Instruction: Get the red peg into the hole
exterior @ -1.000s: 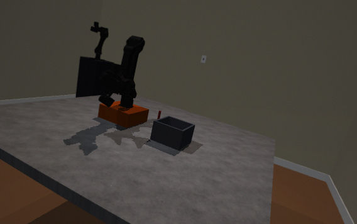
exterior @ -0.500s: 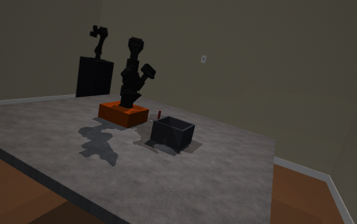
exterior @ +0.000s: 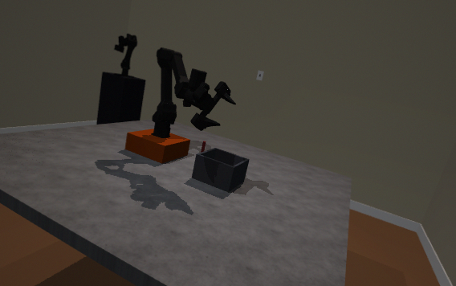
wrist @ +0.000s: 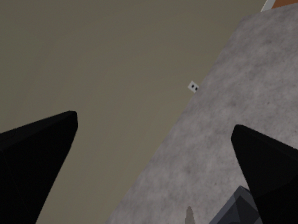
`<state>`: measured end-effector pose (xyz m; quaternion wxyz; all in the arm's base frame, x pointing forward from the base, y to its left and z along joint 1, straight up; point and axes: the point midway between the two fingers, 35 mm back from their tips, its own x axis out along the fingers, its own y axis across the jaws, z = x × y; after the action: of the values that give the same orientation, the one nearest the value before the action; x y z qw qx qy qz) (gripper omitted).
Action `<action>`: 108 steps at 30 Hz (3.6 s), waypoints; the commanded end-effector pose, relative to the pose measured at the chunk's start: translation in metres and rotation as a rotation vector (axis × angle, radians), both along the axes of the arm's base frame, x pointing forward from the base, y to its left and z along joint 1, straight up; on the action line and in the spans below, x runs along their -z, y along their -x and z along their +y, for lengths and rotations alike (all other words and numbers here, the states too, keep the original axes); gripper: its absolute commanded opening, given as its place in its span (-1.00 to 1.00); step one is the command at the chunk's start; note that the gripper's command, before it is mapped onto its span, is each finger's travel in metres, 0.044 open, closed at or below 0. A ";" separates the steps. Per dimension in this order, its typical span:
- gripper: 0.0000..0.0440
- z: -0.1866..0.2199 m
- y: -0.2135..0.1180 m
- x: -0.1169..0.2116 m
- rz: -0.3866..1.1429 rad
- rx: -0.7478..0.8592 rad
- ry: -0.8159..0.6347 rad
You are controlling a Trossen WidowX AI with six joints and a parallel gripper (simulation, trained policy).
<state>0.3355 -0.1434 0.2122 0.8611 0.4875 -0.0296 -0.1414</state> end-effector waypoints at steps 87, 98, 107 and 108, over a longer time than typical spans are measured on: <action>-0.79 0.267 0.165 0.226 1.491 -0.210 -0.199; -1.00 0.260 0.145 0.199 1.426 -0.256 -0.104; -1.00 0.251 0.122 0.163 1.357 -0.284 -0.008; -1.00 0.249 0.119 0.159 1.349 -0.285 -0.001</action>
<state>0.2105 0.1081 0.0441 0.6925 0.2955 0.5837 -0.3041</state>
